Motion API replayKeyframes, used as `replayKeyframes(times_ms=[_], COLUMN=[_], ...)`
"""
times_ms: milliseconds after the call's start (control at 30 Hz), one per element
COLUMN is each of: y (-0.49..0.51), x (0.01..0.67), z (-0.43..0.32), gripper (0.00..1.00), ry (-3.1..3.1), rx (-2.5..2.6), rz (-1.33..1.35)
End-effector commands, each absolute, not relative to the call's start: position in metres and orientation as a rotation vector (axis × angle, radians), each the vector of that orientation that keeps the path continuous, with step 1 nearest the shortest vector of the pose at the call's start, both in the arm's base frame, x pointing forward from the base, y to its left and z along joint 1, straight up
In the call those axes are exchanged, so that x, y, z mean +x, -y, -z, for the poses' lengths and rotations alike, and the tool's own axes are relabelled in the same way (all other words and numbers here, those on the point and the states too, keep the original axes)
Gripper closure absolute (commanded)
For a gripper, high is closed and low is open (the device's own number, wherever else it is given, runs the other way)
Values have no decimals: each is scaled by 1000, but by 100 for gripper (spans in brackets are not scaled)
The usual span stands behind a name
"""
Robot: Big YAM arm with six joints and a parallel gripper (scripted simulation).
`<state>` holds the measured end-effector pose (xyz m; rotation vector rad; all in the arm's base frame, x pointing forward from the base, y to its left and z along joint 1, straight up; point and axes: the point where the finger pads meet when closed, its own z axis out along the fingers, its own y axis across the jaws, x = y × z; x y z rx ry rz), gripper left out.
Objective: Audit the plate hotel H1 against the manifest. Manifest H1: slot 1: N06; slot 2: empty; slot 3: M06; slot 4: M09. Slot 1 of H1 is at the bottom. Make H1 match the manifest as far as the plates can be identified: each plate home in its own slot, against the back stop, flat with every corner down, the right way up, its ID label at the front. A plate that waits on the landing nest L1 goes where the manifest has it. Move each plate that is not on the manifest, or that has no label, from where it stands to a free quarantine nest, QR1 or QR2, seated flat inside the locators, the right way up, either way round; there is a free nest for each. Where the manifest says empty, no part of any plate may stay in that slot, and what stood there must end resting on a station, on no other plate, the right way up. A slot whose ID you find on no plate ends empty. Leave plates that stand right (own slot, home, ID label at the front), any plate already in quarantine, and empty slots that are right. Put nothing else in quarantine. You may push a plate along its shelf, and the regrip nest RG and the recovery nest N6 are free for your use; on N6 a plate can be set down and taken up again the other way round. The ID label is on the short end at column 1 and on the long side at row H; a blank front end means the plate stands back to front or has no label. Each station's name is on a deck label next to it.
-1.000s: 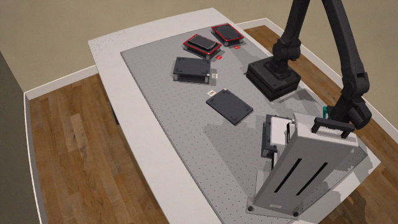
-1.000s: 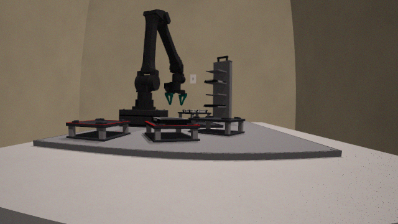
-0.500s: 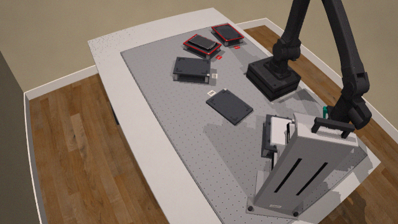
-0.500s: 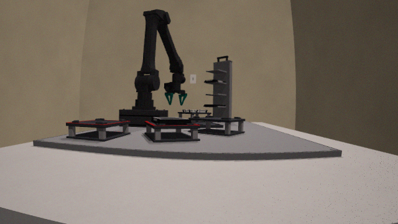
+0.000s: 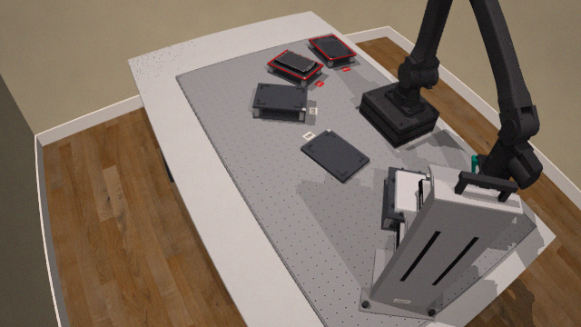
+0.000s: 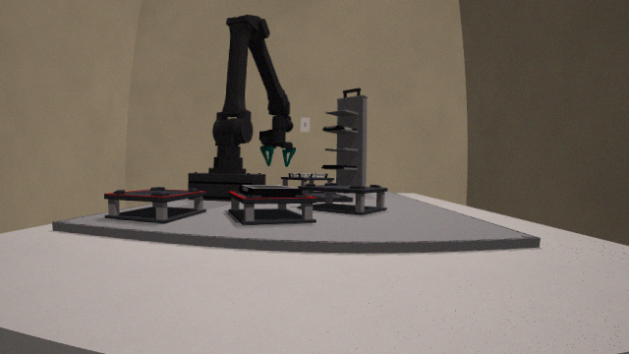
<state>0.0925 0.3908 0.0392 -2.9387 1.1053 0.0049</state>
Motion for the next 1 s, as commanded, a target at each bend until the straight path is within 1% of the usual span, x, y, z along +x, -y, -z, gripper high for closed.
replayKeyframes(times_ms=[0,367,533,700,800,933,967], y=[-406,-406,-415,-399,-414,-414,-390], x=[96,96,100,96,100,99,94], z=[-51,-51,-76,-69,-90,-86,-63], gripper=[0,0,0,0,0,0,0], ry=[-1088,-1088,-1069,-1084,-1068,-1075,-1099], rx=[-2900,-2900,-2872,-2913,-2871,-2888,-2954], rz=[-14,-14,-17,-9,-17,-14,-1])
